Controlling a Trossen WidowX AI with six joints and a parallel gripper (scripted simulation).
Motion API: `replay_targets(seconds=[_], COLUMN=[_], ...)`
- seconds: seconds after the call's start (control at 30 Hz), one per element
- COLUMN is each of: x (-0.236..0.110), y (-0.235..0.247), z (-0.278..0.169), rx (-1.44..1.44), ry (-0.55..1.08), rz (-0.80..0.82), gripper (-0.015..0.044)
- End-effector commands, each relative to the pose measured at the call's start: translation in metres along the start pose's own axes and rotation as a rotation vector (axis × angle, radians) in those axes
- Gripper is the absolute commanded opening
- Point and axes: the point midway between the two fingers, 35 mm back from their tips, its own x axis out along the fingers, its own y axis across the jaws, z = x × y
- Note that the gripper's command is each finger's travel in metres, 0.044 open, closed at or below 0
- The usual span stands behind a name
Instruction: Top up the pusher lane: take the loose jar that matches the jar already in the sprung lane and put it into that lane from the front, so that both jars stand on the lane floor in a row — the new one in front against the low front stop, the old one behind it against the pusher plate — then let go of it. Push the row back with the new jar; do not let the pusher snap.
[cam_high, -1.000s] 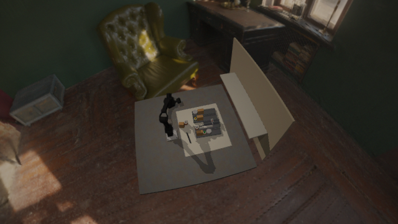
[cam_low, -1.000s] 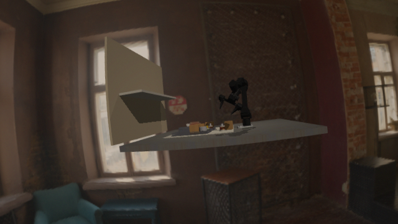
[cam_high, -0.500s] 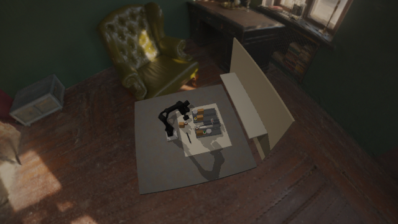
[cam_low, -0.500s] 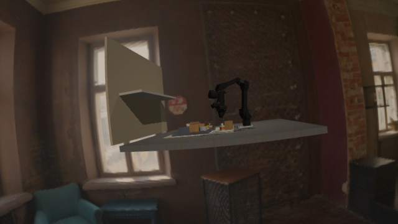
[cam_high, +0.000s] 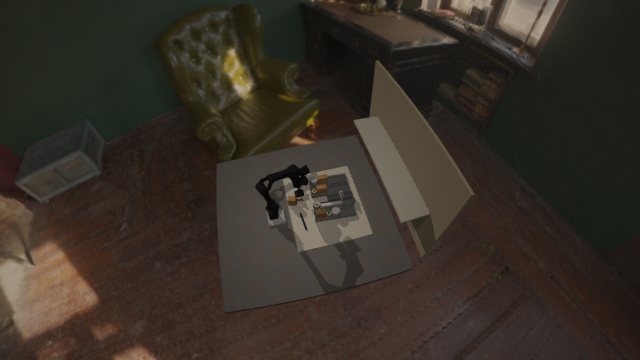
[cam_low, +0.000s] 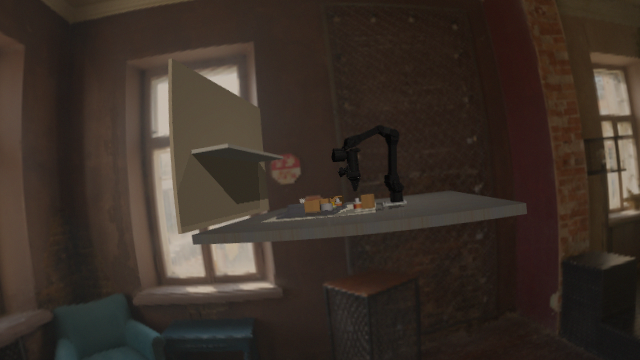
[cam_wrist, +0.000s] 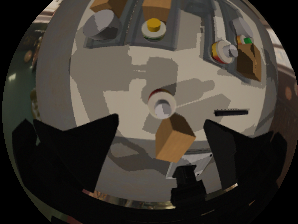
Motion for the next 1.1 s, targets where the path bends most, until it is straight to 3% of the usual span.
replay_targets(seconds=[0.0, 1.07], x=[0.011, 0.065], y=[-0.001, -0.003], z=[-0.003, -0.004], rx=[0.011, 0.011], ry=[0.017, 0.017], rz=[-0.004, -0.004], gripper=[0.0440, 0.0440])
